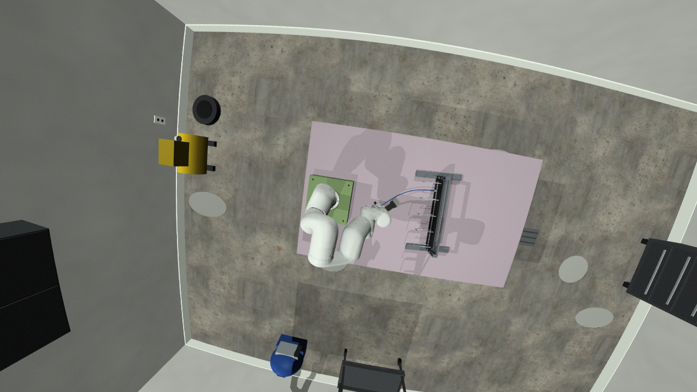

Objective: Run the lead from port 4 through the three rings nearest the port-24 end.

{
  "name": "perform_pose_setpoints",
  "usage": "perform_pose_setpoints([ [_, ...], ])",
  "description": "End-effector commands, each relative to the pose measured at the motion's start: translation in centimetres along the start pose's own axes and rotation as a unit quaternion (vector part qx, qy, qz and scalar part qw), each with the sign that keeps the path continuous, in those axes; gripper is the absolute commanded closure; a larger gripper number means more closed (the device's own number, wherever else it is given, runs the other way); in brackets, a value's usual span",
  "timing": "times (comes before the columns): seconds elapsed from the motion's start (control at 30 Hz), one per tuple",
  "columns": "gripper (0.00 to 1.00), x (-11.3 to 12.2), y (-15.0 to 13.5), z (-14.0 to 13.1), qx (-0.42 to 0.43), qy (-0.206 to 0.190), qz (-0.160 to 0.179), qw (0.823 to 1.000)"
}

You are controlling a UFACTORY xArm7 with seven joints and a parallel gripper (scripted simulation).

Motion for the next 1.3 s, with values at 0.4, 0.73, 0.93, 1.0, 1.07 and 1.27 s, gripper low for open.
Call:
perform_pose_setpoints([
  [0.4,1.00,4.5,9.2,5.7,0.157,0.002,-0.001,0.988],
  [0.73,1.00,7.5,15.5,9.5,0.263,0.002,-0.001,0.965],
  [0.93,1.00,9.3,19.0,11.6,0.322,0.002,-0.002,0.947],
  [1.0,1.00,9.3,19.0,11.6,0.322,0.002,-0.002,0.947],
  [1.07,1.00,10.3,21.2,13.0,0.358,0.002,-0.002,0.934],
  [1.27,1.00,11.9,24.4,15.0,0.409,0.001,-0.002,0.912],
])
Point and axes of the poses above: the point where the finger pads meet when closed, its own x axis back along the fingers, its own y axis across the jaws, z = x × y, the point moved 3 cm from there along x, back along the fingers, and after that the axes turned 11 degrees about -x, right-handed, at the moved point
